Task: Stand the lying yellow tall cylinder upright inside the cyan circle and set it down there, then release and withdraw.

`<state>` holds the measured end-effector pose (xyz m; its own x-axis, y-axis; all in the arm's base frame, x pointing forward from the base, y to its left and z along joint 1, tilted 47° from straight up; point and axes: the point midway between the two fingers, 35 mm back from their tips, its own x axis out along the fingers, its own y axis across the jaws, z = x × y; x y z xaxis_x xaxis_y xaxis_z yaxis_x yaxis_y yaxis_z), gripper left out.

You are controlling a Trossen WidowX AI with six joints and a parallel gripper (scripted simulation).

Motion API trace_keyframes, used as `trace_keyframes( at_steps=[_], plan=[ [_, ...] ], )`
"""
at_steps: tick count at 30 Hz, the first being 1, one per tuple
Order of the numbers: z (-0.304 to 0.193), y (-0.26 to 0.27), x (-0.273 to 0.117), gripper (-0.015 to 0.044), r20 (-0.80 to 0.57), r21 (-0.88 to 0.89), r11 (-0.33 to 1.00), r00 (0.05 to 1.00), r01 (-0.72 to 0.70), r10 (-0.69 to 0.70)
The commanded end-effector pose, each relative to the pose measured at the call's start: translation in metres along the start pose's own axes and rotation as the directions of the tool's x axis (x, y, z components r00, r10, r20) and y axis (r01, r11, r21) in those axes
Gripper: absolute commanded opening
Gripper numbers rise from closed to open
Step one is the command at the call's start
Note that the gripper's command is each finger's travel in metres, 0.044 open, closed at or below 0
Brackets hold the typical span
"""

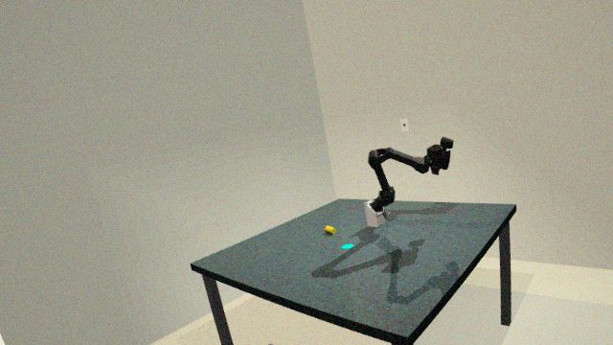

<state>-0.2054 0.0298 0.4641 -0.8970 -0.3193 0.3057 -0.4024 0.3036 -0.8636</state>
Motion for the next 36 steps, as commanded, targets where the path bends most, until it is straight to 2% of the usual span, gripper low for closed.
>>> trace_keyframes(
  at_steps=[1, 8, 16, 26, 36],
  plan=[
    [-0.033, 0.017, -0.006, 0.0309, -0.118, 0.018, 0.998, 0.991, -0.064, 0.066],
    [-0.096, 0.047, -0.039, 0.0309, -0.351, 0.070, 0.981, 0.916, -0.179, 0.192],
    [-0.158, 0.074, -0.101, 0.0309, -0.587, 0.163, 0.948, 0.745, -0.275, 0.317],
    [-0.208, 0.095, -0.210, 0.0309, -0.794, 0.312, 0.894, 0.429, -0.322, 0.432],
    [-0.216, 0.099, -0.340, 0.0309, -0.867, 0.465, 0.842, 0.053, -0.273, 0.496]
  ],
)
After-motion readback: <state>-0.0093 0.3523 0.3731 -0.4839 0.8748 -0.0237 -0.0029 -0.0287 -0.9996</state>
